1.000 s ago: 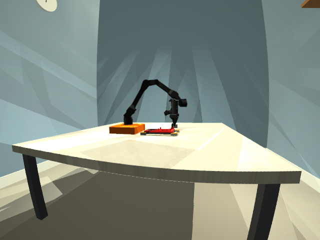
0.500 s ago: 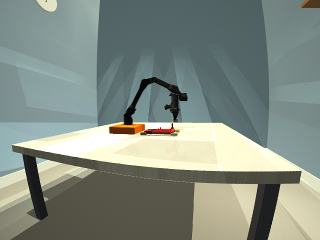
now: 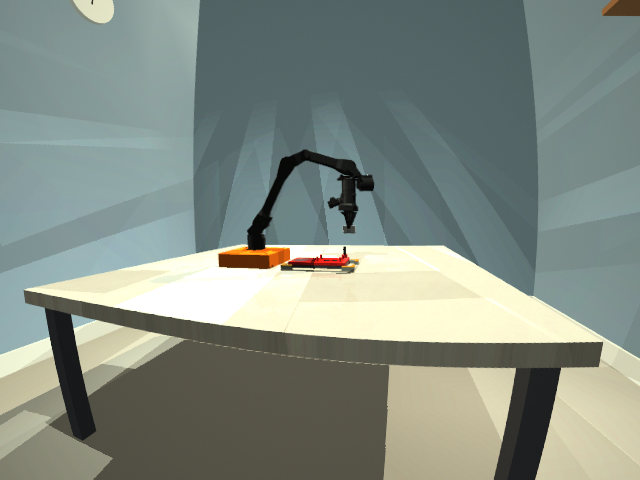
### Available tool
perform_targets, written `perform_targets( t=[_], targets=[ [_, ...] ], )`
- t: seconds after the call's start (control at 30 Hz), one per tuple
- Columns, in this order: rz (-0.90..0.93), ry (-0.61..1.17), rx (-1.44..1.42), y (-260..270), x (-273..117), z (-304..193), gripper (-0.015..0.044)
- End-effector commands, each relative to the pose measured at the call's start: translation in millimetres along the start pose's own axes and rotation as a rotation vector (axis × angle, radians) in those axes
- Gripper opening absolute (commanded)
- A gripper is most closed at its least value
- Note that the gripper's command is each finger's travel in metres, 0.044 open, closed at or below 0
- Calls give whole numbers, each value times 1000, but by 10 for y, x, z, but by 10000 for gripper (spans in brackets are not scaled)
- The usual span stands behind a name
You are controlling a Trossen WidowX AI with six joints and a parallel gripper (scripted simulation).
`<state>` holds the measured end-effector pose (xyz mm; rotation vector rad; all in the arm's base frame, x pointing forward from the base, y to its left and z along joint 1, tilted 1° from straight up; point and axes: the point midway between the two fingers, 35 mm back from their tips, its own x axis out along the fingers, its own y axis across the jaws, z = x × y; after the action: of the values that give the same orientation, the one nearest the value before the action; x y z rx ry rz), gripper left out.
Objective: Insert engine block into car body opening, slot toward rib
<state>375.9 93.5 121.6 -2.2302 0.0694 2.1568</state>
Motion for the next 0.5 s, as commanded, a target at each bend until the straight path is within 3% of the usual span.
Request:
perform_targets(
  t=[0.0, 0.17, 0.47],
  targets=[
    [-2, 4, -7, 3, -144, 17, 0],
    [-2, 3, 15, 20, -158, 19, 0],
    [-1, 4, 324, 230, -79, -7, 0]
  ],
)
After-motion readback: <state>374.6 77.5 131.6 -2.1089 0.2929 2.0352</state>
